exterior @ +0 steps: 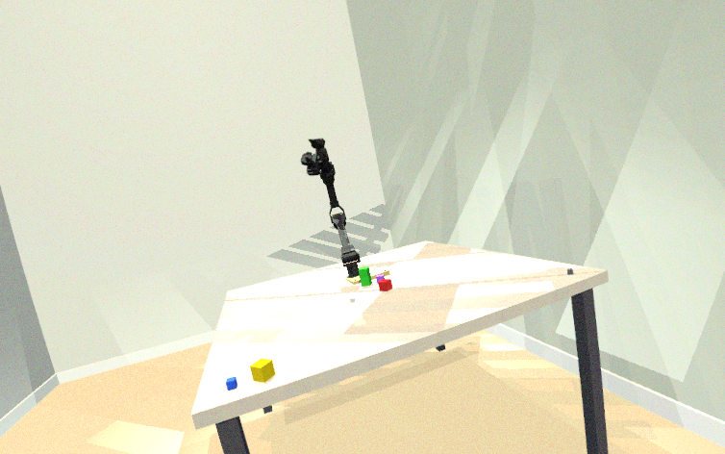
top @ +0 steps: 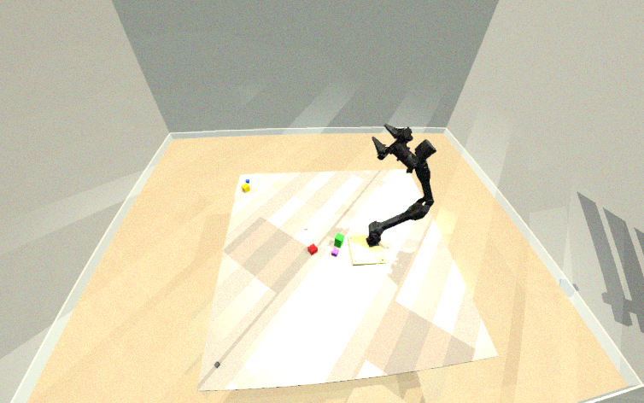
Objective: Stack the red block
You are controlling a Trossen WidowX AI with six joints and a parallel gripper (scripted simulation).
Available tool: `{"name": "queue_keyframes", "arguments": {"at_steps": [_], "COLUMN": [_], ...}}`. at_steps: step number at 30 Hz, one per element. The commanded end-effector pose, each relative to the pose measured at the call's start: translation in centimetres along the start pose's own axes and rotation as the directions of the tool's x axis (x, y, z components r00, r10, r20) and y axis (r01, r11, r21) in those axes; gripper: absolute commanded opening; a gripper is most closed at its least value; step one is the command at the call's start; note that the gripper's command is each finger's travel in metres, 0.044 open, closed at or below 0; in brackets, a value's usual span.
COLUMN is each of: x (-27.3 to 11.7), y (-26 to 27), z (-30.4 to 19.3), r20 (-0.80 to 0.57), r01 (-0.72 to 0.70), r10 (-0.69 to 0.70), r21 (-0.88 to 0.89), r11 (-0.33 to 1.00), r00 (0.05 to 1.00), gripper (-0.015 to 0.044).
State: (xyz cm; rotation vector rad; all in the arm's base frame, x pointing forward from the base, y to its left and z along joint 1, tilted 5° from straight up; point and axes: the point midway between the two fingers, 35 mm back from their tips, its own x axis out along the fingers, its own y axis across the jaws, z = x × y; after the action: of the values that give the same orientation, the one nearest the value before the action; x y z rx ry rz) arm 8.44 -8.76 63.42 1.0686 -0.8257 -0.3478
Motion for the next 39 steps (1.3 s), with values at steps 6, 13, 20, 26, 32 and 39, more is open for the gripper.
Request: {"name": "queue_keyframes", "arguments": {"at_steps": [6, 13, 20, 26, 32, 39], "x": [6.9, 8.7, 7.4, 4.7, 0.9, -4.4], "y": [-9.5, -17.4, -25.3, -31.5, -37.1, -42.3], "z": [-10.2, -17.9, -25.4, -30.0, -33.4, -35.9], "r20": [-0.258, -0.406, -0.502, -0.497, -0.432, -0.297], "r01": [0.181, 0.117, -0.101, -0.340, -0.574, -0.764], "r10": [-0.314, -0.535, -0.718, -0.834, -0.902, -0.916], "r21": [-0.433, -0.706, -0.846, -0.847, -0.737, -0.513], "r11": [0.883, 0.698, 0.524, 0.408, 0.357, 0.391], "r00": [0.914, 0.740, 0.481, 0.240, -0.007, -0.270], "gripper": [0.0440, 0.0440, 0.0440, 0.0440, 0.0440, 0.0440]}}
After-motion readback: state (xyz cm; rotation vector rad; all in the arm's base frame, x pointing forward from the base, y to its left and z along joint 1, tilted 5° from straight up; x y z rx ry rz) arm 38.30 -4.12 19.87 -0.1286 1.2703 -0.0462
